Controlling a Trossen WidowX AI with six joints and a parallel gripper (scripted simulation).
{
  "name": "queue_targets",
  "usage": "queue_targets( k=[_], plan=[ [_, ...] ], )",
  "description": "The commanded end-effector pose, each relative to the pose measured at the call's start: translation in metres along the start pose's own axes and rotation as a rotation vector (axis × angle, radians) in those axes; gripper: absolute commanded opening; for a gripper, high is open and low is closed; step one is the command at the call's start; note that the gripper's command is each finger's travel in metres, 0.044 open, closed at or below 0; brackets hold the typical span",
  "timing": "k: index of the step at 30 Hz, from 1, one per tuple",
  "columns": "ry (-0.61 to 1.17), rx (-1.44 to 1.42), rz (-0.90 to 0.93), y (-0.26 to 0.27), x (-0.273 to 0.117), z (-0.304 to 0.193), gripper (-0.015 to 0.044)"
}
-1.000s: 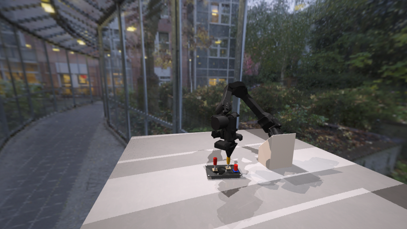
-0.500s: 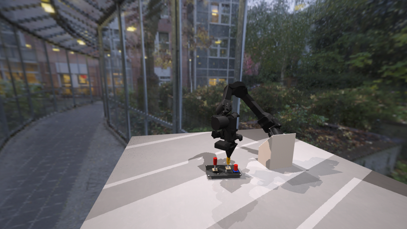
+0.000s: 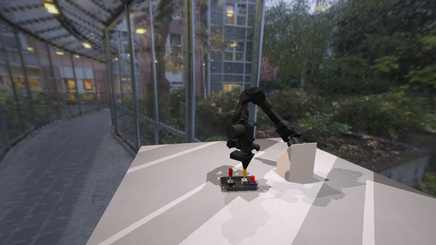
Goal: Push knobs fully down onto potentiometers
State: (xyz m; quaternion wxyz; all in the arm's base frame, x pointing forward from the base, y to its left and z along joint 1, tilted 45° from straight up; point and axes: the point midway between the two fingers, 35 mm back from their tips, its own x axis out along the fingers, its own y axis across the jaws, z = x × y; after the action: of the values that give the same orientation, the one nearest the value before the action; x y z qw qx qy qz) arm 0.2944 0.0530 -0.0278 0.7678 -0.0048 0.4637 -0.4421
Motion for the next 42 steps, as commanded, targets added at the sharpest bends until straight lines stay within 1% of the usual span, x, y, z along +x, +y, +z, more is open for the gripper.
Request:
queue_targets(
  k=[1,42],
  plan=[
    [0.004,0.015,-0.009,0.000,0.009,0.002,0.0000],
    [0.004,0.015,-0.009,0.000,0.021,0.002,0.0000]
  ],
)
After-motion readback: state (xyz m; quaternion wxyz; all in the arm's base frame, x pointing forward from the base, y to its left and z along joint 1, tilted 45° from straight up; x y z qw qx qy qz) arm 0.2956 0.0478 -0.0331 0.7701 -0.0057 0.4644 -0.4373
